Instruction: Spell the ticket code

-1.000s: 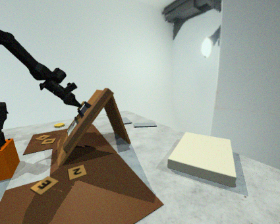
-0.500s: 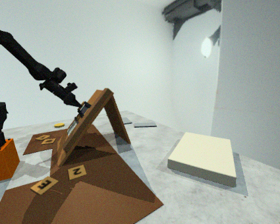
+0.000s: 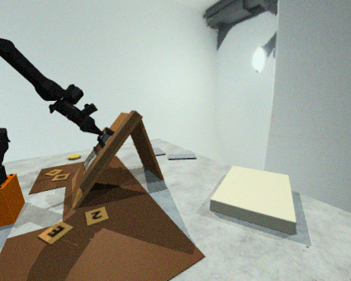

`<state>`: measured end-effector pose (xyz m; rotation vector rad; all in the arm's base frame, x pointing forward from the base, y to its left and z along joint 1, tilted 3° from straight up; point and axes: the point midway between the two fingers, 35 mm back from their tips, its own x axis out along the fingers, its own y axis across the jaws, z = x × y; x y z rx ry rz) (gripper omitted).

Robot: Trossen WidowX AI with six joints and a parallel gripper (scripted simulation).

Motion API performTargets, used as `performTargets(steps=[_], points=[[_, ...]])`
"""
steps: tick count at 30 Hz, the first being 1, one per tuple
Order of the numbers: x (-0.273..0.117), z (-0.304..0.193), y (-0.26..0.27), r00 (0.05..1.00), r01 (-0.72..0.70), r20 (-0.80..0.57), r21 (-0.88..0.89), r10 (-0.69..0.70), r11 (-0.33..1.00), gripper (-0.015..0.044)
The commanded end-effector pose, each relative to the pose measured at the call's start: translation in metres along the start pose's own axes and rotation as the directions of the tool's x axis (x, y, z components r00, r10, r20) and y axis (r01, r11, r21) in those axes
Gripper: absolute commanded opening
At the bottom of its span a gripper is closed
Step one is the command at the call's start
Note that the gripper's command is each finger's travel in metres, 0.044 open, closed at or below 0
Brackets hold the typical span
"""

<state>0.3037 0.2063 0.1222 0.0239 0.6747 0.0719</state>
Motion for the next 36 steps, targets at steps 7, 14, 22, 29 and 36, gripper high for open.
performTargets(steps=[7,14,22,29,36], points=[[0.0,0.001,-0.005,1.0,-0.006,0.002,-0.003,0.006,1.0,0.0],[0.0,0.001,-0.008,1.0,-0.006,0.002,-0.003,0.006,1.0,0.0],[0.0,0.001,-0.012,1.0,-0.006,0.002,-0.003,0.006,1.0,0.0],[0.0,0.001,-0.016,1.0,-0.006,0.002,-0.004,0.006,1.0,0.0],[0.0,0.001,-0.019,1.0,-0.005,0.002,-0.004,0.005,1.0,0.0]])
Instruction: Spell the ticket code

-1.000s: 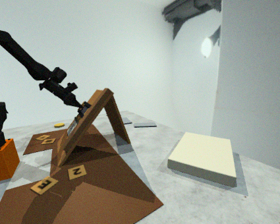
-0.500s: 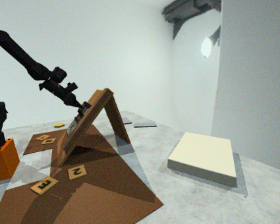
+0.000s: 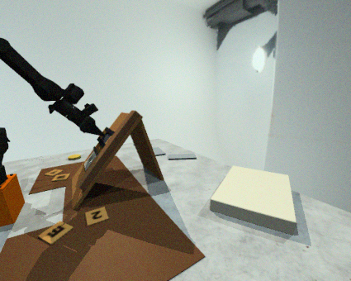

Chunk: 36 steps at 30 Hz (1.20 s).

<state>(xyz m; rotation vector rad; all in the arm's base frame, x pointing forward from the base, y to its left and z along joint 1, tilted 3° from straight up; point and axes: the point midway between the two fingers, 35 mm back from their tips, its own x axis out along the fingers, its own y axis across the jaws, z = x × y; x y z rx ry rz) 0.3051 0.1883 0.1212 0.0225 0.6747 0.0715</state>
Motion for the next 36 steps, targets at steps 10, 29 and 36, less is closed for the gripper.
performTargets(steps=[10,29,36], points=[[0.0,0.001,-0.006,1.0,-0.006,0.002,-0.003,0.006,1.0,0.0],[0.0,0.001,-0.015,1.0,-0.005,0.002,-0.004,0.005,1.0,0.0],[0.0,0.0,-0.018,1.0,-0.005,0.002,-0.004,0.005,1.0,0.0]])
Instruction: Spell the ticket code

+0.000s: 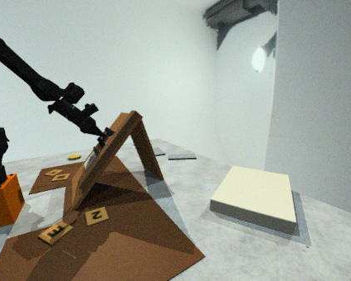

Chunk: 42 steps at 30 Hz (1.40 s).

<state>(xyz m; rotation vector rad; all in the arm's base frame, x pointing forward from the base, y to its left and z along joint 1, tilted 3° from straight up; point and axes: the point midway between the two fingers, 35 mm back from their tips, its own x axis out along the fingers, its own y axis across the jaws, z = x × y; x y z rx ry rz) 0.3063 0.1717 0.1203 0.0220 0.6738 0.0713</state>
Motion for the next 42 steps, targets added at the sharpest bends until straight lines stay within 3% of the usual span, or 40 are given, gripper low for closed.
performTargets(steps=[1,42], points=[[0.0,0.0,-0.002,1.0,-0.006,0.001,-0.004,0.006,1.0,0.0],[-0.001,0.002,-0.029,1.0,-0.004,0.002,-0.006,0.004,1.0,0.0]])
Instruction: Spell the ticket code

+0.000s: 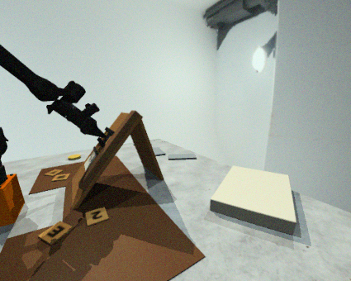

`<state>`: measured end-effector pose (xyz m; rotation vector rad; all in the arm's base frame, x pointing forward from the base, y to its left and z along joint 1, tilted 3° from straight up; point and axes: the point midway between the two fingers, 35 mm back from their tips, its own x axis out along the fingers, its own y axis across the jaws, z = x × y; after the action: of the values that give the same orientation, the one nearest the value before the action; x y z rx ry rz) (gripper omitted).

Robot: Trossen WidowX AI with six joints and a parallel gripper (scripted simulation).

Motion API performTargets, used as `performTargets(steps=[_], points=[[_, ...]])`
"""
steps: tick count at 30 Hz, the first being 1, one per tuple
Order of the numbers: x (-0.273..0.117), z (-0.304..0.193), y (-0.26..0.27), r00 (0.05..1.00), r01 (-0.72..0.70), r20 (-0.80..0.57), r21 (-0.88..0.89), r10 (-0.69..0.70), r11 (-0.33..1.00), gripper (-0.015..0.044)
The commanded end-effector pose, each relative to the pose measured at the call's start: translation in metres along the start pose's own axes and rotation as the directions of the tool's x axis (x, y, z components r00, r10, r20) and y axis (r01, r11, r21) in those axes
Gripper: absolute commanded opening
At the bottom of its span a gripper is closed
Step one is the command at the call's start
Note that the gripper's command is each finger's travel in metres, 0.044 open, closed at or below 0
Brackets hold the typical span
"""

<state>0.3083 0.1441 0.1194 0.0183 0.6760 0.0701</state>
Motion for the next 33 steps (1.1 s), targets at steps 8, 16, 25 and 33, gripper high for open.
performTargets(steps=[8,16,25,33], points=[[-0.001,0.001,-0.007,1.0,-0.006,0.004,-0.003,0.006,1.0,0.0],[0.0,0.001,-0.012,1.0,-0.006,0.004,-0.003,0.006,1.0,0.0],[0.0,0.001,-0.017,1.0,-0.005,0.004,-0.004,0.005,1.0,0.0],[0.0,0.001,-0.022,1.0,-0.005,0.004,-0.004,0.005,1.0,0.0]])
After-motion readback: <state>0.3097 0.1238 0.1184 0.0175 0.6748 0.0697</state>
